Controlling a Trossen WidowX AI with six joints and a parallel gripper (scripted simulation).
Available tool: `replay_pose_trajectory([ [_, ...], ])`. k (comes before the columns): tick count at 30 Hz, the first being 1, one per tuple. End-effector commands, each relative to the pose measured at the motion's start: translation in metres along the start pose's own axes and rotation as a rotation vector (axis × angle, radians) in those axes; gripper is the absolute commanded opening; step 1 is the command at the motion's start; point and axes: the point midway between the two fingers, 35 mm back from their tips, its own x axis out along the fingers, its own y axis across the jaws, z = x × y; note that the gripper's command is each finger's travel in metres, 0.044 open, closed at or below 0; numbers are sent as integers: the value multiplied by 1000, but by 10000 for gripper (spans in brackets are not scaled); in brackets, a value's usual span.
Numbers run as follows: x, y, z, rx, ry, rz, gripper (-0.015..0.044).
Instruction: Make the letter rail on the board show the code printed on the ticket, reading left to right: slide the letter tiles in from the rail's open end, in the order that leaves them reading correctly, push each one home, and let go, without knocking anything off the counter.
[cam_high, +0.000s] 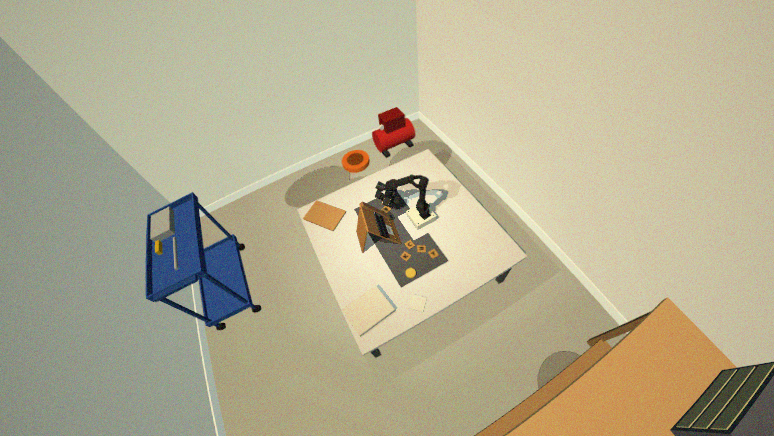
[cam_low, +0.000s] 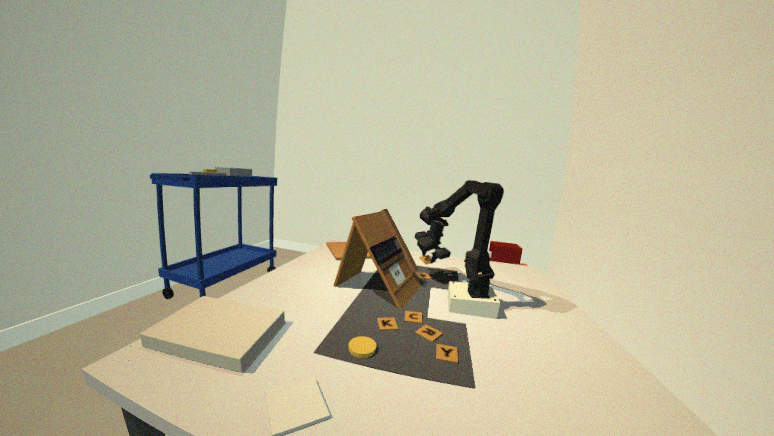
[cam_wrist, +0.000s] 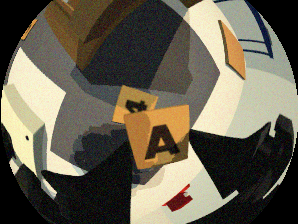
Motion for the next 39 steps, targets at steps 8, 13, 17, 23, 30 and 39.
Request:
replay_pose_trajectory([
  [8, -33, -50, 18, 39, 11, -196, 0],
  [13, -50, -71, 28, 61, 3, -284, 0],
  [17, -65, -86, 37, 81, -9, -354, 0],
  [23, -91, -107, 51, 115, -37, -458, 0],
  [30, -118, -125, 66, 151, -75, -558, 0],
  [39, -155, -143, 84, 203, -137, -677, 0],
])
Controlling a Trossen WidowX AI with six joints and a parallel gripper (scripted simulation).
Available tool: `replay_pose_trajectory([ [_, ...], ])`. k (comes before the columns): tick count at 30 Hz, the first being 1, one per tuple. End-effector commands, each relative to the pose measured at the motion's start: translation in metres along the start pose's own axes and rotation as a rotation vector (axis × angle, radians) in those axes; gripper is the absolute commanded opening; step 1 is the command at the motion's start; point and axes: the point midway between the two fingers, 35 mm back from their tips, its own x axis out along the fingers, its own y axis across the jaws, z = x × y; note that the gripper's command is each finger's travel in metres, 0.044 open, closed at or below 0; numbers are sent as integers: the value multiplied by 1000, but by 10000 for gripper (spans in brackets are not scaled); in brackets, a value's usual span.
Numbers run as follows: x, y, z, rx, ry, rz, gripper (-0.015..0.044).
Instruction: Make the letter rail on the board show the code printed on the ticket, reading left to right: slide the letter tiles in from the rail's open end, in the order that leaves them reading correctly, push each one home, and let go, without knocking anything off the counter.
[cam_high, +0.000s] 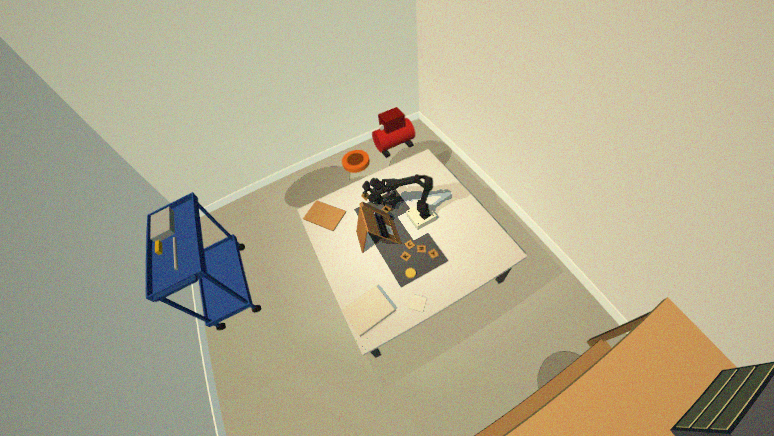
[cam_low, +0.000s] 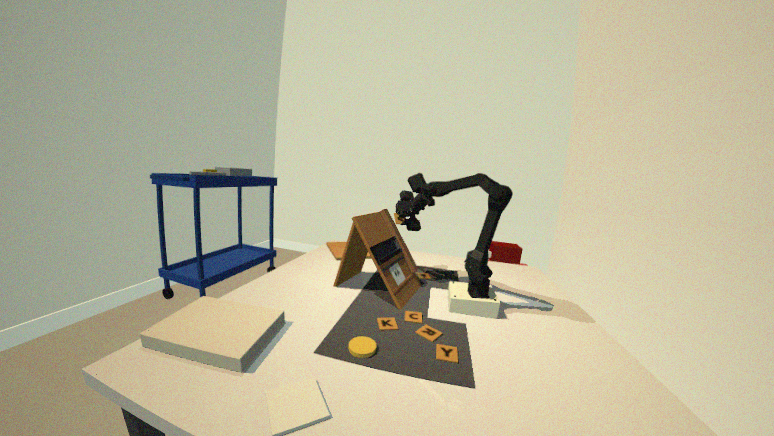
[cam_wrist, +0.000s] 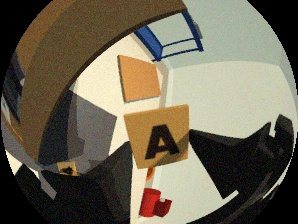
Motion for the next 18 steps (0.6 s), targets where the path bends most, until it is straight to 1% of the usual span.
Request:
replay_pose_trajectory([
  [1, -13, -20, 12, 35, -30, -69, 0],
  [12, -50, -63, 48, 147, -136, -227, 0],
  [18, -69, -64, 69, 190, -198, -241, 0],
])
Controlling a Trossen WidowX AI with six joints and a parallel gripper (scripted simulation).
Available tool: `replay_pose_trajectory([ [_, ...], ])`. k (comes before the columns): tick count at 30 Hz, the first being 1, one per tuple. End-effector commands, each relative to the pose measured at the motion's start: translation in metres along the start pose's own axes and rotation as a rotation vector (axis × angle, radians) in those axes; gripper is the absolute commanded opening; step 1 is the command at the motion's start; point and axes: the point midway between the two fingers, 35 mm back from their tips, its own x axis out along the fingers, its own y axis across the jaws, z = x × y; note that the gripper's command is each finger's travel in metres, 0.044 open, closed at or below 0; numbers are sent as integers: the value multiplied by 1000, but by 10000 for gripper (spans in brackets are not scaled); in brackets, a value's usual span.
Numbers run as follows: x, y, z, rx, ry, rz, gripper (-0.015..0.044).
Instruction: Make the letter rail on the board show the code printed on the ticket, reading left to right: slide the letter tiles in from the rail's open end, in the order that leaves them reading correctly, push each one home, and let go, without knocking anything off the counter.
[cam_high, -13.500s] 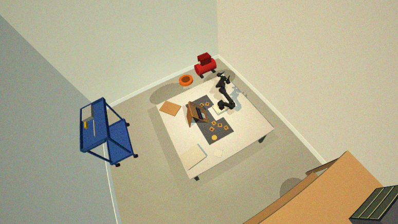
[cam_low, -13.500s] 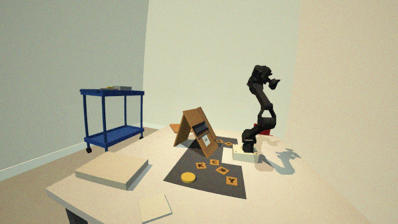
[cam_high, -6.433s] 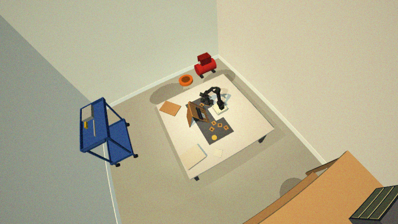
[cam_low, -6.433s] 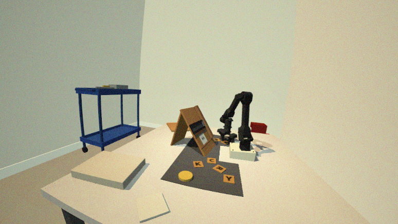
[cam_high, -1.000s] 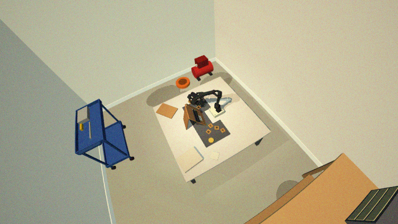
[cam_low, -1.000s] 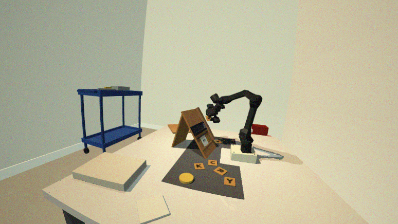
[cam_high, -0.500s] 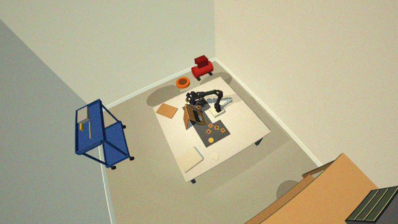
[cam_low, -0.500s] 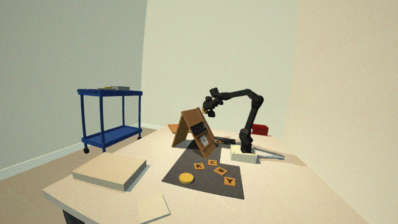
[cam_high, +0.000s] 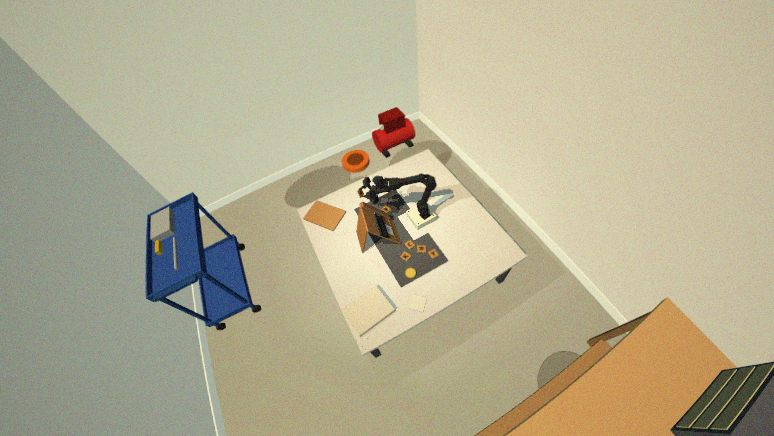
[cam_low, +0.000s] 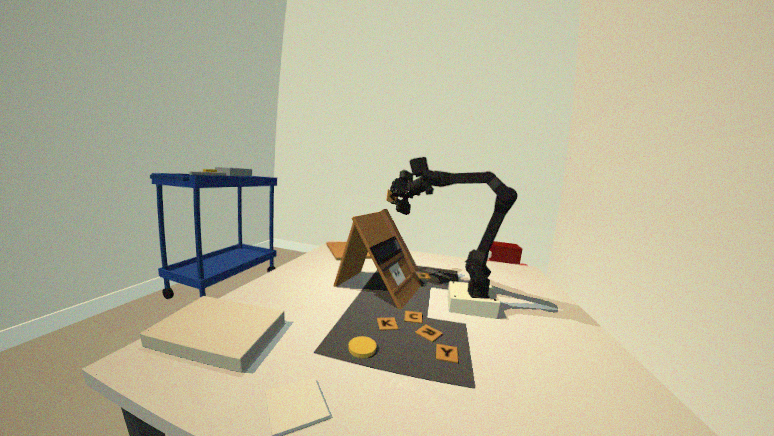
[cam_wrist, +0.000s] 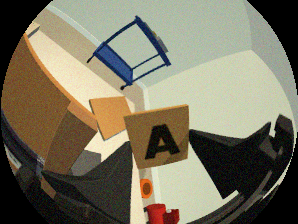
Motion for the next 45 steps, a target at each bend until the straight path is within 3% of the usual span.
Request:
replay_pose_trajectory([
  [1, -10, 0, 17, 28, -45, -3, 0],
  [18, -37, 53, 85, 157, -187, 133, 0],
  [45, -89, 169, 156, 629, -151, 368, 0],
])
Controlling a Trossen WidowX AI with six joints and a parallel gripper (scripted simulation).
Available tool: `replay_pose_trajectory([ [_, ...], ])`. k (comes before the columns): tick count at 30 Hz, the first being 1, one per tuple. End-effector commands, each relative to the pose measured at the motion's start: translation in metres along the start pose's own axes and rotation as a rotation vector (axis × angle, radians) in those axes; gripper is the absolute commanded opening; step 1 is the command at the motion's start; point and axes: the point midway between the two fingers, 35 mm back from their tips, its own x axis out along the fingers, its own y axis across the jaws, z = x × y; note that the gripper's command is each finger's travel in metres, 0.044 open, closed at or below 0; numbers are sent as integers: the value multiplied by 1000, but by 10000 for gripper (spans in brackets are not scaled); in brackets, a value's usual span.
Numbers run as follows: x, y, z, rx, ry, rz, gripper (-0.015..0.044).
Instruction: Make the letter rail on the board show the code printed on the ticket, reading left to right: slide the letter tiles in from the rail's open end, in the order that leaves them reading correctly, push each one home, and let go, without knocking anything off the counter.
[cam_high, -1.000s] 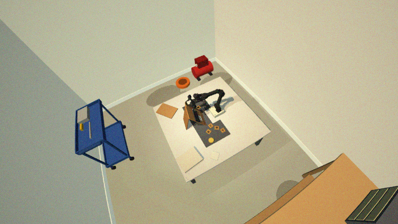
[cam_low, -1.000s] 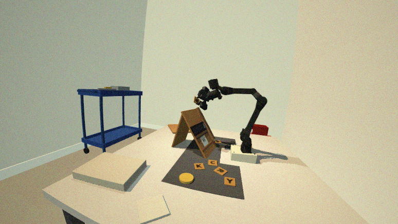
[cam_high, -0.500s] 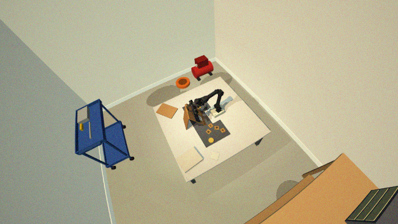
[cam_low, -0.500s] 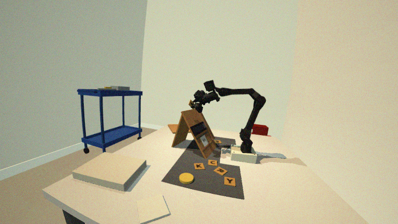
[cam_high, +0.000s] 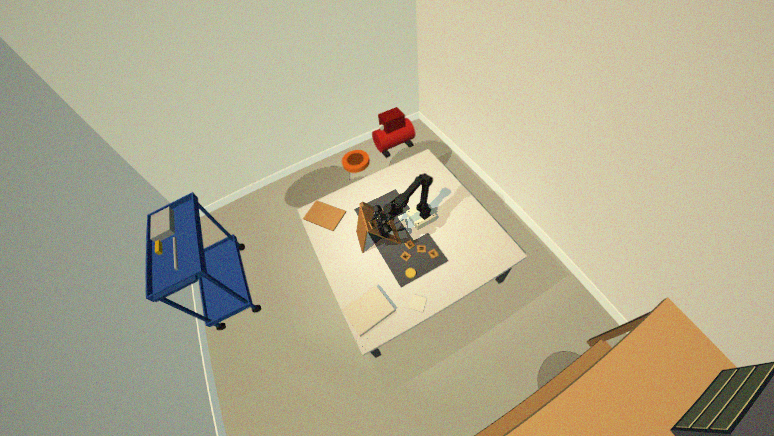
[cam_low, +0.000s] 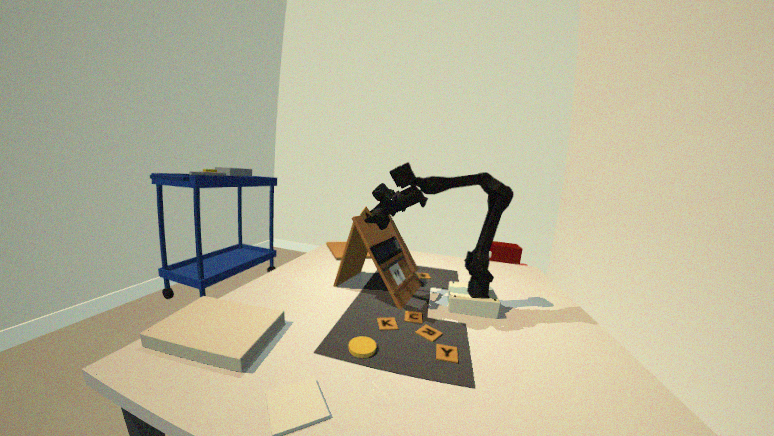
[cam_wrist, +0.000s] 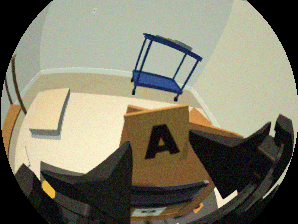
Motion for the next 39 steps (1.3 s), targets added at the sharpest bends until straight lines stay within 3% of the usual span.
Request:
replay_pose_trajectory([
  [1, 1, 18, -7, 53, 20, 11, 0],
  [31, -47, 166, -66, 437, 92, 88, 0],
  [39, -8, 171, -67, 438, 90, 88, 0],
])
